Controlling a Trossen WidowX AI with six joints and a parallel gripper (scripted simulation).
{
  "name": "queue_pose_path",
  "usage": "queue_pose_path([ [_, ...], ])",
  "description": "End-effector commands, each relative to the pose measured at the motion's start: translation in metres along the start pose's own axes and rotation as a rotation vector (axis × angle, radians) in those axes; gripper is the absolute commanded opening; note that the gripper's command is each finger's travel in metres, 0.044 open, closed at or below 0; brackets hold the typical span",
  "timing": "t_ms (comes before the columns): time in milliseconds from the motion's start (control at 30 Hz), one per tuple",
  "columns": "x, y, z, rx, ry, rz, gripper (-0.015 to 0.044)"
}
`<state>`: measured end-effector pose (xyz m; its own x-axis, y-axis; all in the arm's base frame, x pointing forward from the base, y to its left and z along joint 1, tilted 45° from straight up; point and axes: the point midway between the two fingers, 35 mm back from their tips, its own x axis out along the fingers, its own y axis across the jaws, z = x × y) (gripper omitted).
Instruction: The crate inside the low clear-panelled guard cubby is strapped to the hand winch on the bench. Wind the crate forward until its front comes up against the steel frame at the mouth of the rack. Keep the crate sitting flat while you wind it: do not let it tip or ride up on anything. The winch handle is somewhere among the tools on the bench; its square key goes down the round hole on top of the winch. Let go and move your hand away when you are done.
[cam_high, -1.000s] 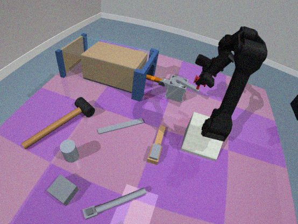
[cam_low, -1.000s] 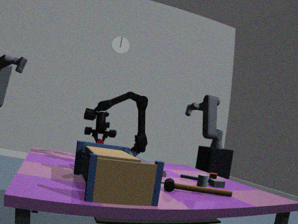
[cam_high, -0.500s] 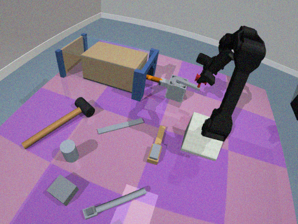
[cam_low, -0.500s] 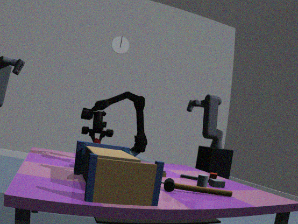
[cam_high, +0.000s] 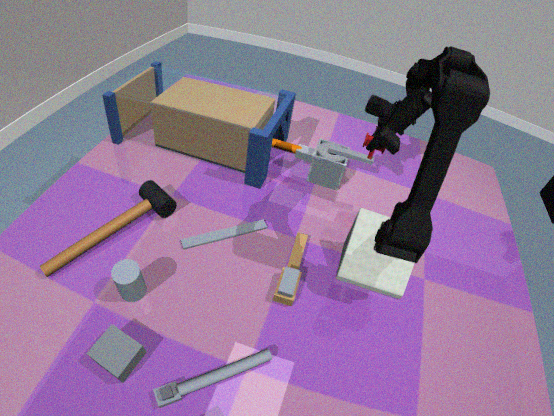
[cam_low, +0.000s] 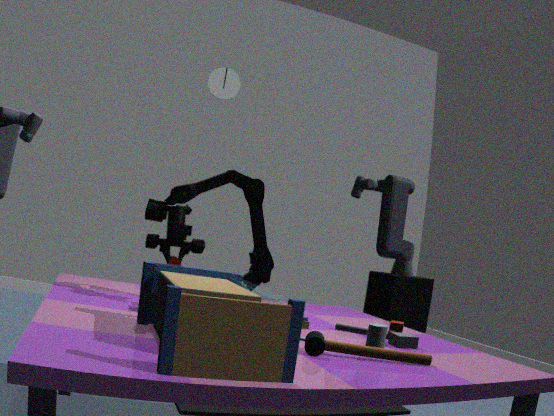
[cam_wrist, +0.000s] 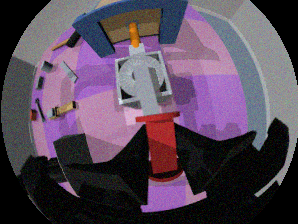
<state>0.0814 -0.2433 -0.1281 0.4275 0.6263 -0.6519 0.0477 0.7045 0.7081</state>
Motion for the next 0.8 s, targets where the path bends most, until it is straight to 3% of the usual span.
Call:
queue_pose_path([
  [0,0.002,-0.02,0.006,-0.023,-0.002,-0.032,0.0],
  [767,0.008,-0.051,0.024,-0.026,-0.004,-0.034,0.0],
])
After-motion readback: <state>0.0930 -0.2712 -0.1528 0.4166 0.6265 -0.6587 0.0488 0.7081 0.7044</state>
